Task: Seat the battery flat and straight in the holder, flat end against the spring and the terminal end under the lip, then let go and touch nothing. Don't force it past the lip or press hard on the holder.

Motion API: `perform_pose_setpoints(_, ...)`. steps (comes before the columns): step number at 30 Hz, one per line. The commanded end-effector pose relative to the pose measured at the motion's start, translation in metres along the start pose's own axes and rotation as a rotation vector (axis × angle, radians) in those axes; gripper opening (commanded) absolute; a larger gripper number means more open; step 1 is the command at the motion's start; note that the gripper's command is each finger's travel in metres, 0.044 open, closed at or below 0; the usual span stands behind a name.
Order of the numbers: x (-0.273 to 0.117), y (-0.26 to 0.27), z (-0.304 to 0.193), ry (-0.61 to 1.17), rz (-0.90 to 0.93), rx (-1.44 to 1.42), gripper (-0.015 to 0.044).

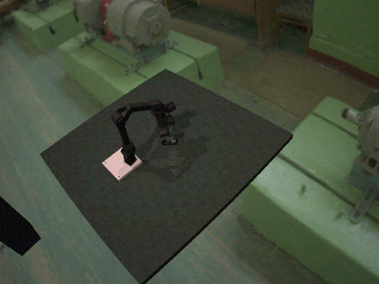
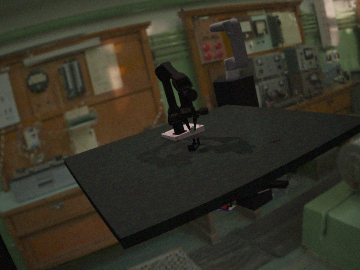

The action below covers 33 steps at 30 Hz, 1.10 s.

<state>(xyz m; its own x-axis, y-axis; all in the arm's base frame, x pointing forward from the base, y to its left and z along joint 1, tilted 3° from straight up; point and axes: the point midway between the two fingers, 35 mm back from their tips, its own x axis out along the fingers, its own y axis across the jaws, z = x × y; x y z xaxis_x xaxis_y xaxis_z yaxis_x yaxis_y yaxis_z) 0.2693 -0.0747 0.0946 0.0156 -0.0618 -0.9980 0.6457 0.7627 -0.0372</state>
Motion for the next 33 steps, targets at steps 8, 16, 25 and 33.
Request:
perform_pose_setpoints(8, 0.001, -0.008, 0.01, 0.011, 0.003, 0.203, 0.0076)
perform_pose_setpoints(16, 0.023, -0.008, 0.007, 0.148, 0.013, 0.197, 0.0076)
perform_pose_setpoints(25, 0.041, -0.007, 0.003, 0.268, 0.026, 0.197, 0.0076)
perform_pose_setpoints(33, 0.044, -0.008, 0.004, 0.303, 0.027, 0.195, 0.0076)
